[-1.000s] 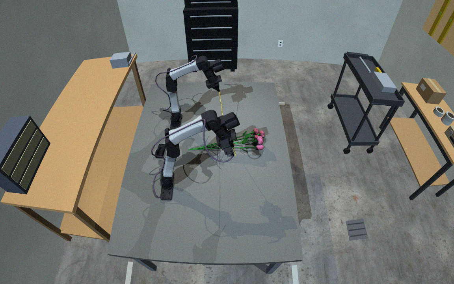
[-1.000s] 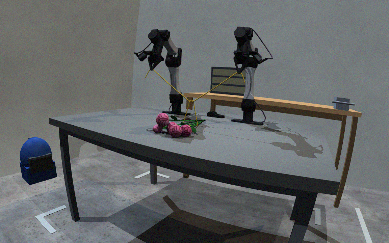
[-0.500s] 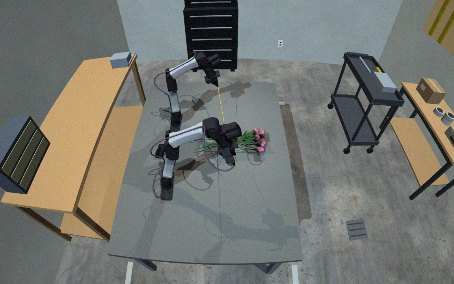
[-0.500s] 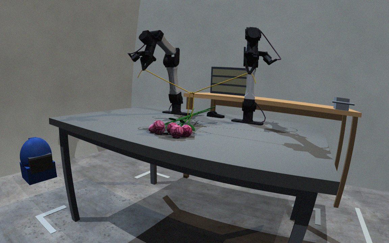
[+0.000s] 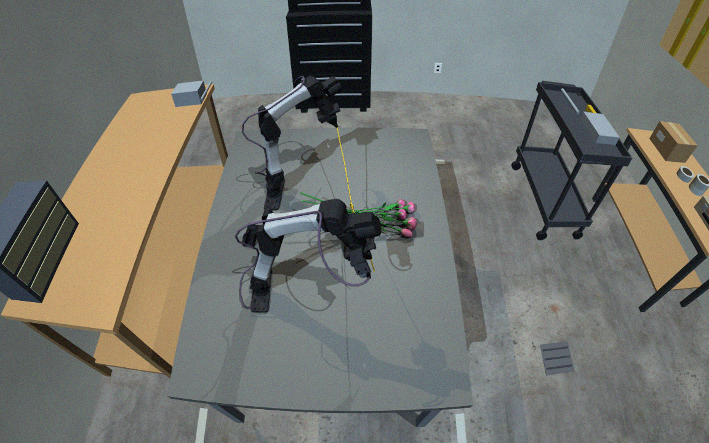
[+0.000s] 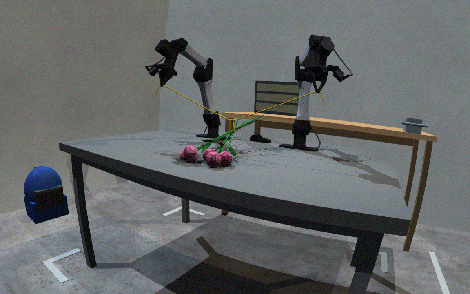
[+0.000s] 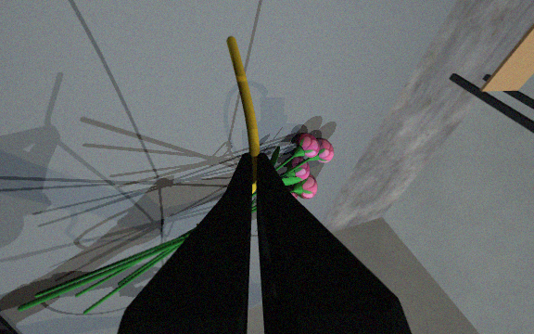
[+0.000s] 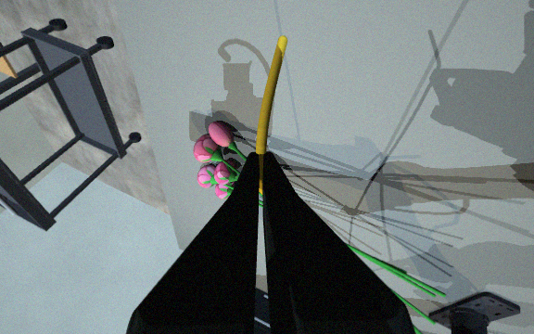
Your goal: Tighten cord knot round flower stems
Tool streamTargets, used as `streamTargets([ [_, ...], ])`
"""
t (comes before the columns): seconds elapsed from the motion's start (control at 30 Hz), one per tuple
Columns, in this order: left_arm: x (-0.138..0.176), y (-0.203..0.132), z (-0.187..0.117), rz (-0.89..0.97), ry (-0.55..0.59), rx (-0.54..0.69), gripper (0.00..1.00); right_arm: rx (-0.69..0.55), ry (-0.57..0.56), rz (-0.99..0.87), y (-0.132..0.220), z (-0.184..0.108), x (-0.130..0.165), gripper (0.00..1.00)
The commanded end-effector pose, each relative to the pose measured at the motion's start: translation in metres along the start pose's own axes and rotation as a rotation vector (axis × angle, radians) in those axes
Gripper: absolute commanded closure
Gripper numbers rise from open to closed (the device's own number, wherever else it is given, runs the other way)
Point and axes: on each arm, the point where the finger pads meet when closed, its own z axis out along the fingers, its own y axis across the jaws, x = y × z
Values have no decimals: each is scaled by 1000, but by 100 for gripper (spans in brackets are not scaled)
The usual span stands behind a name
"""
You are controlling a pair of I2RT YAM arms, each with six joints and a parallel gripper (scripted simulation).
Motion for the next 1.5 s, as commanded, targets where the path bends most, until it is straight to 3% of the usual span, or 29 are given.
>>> streamTargets([
  [0.0, -6, -5, -10, 50, 4, 32, 100, -10, 2, -34, 3, -5, -9, 100],
  [0.5, -72, -7, -15, 53, -19, 74, 100, -62, -15, -35, 9, -6, -73, 100],
  [0.87, -69, -2, -12, 54, -42, 82, 100, -80, -38, -36, 5, -10, -70, 100],
  [1.13, -69, 7, 12, 54, -41, 82, 100, -80, -38, -37, -6, 13, -70, 100],
  [1.47, -73, 35, 85, 55, -42, 83, 100, -80, -37, -38, -39, 85, -74, 100],
])
